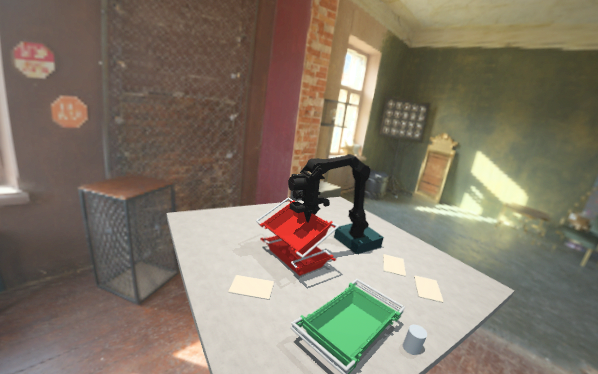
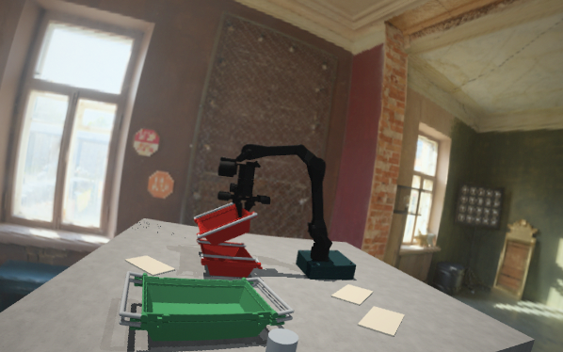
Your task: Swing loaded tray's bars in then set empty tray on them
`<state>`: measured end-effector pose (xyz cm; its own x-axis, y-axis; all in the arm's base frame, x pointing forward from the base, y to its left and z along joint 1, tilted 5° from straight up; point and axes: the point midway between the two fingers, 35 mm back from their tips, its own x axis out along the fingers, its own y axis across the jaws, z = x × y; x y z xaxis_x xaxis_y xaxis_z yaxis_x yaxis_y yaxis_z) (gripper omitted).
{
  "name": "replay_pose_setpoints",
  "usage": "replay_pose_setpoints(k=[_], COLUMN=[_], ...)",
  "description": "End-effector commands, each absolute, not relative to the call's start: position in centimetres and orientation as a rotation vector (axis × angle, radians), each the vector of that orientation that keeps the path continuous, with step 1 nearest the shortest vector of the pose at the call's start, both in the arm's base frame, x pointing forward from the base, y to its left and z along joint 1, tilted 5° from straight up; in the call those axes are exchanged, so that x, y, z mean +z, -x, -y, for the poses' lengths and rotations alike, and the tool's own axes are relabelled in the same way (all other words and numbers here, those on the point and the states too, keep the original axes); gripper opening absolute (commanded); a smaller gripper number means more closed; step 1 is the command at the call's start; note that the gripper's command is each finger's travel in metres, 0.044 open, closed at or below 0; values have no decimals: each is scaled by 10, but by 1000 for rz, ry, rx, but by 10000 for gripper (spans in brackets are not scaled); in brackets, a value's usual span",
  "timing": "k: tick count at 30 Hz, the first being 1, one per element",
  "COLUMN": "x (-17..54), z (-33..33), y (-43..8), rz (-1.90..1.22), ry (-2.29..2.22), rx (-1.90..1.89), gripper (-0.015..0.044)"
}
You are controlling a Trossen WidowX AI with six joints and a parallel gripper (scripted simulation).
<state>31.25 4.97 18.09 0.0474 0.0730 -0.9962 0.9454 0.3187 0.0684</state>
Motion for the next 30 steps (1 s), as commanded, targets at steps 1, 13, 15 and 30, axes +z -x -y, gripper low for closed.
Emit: replay_pose_setpoints(k=[1,13,15,30], x=[188,188,186,166], z=[-49,-49,-50,-51], y=[-314,-314,-314,-315], rz=[-1329,-1329,-1329,-1329], ry=[-1045,-1045,-1045,-1045], rx=[-869,-869,-869,-869], gripper=[0,0,0,0])
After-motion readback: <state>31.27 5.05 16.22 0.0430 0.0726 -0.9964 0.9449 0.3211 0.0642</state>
